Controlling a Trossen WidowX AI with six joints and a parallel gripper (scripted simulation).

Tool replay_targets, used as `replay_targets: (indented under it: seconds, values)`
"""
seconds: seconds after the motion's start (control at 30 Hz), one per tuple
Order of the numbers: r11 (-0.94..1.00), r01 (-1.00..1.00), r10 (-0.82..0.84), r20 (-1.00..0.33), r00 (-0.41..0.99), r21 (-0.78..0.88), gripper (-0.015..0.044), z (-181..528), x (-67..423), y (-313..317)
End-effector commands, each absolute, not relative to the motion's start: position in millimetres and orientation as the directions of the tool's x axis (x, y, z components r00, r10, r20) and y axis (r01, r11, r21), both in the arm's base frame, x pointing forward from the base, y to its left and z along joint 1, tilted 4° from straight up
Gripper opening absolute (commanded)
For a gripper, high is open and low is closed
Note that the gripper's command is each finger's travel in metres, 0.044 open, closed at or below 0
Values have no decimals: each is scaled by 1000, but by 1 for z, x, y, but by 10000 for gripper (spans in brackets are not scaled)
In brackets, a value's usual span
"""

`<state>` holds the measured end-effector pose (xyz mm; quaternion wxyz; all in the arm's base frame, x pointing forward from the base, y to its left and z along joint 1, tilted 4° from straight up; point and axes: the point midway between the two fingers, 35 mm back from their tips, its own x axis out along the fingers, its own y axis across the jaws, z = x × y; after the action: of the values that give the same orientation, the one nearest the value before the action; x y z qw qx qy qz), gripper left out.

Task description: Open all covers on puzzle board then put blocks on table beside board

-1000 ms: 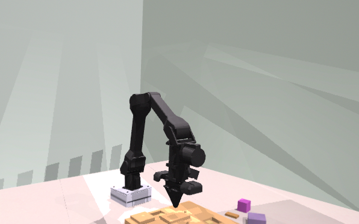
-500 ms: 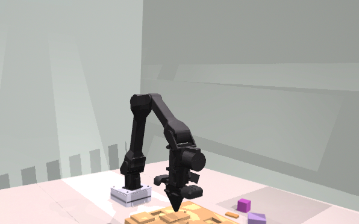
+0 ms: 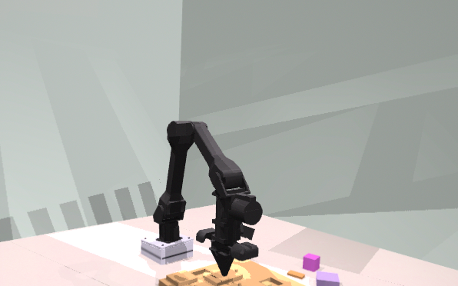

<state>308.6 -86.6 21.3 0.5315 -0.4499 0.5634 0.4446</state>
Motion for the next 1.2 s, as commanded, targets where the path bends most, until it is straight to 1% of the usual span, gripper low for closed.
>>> replay_targets:
  seconds: [0.0, 0.83, 1.17]
  values:
    - [194, -980, -29, -999, -40, 34, 0, 14, 305, -86]
    - [194, -980, -29, -999, -40, 34, 0, -8, 303, -86]
    - [194, -980, -29, -999, -41, 35, 0, -7, 292, -87]
